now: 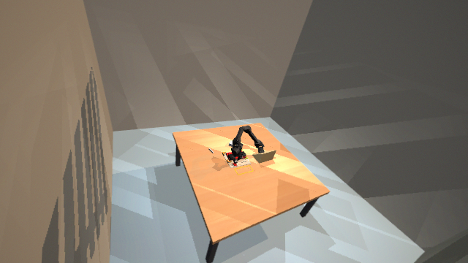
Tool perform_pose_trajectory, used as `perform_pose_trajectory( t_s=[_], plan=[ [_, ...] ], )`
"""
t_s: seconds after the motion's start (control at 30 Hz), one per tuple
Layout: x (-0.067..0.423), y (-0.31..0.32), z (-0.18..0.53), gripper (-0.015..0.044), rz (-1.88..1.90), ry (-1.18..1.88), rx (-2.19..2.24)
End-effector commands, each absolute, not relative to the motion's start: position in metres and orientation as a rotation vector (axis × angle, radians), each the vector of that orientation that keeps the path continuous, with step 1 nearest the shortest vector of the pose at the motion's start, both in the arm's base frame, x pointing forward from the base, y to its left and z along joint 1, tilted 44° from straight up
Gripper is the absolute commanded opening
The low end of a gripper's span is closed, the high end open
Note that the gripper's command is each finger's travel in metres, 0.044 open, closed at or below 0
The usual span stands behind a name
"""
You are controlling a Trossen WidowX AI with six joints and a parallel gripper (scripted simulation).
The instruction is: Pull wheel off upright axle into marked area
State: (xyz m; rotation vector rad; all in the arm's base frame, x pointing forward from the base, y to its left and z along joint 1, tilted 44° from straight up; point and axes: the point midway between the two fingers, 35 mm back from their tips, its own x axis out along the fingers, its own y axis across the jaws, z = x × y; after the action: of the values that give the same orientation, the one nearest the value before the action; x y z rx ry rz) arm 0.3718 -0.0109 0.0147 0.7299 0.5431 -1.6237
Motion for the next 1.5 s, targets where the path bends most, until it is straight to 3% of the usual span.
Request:
perform_pose_trajectory(
  t_s=[0.0, 1.47],
  plan=[
    [0.373, -0.007, 0.018, 0.0000, -1.617, 0.539, 0.740],
    [0.374, 0.003, 0.029, 0.0000, -1.612, 0.539, 0.738]
  ],
)
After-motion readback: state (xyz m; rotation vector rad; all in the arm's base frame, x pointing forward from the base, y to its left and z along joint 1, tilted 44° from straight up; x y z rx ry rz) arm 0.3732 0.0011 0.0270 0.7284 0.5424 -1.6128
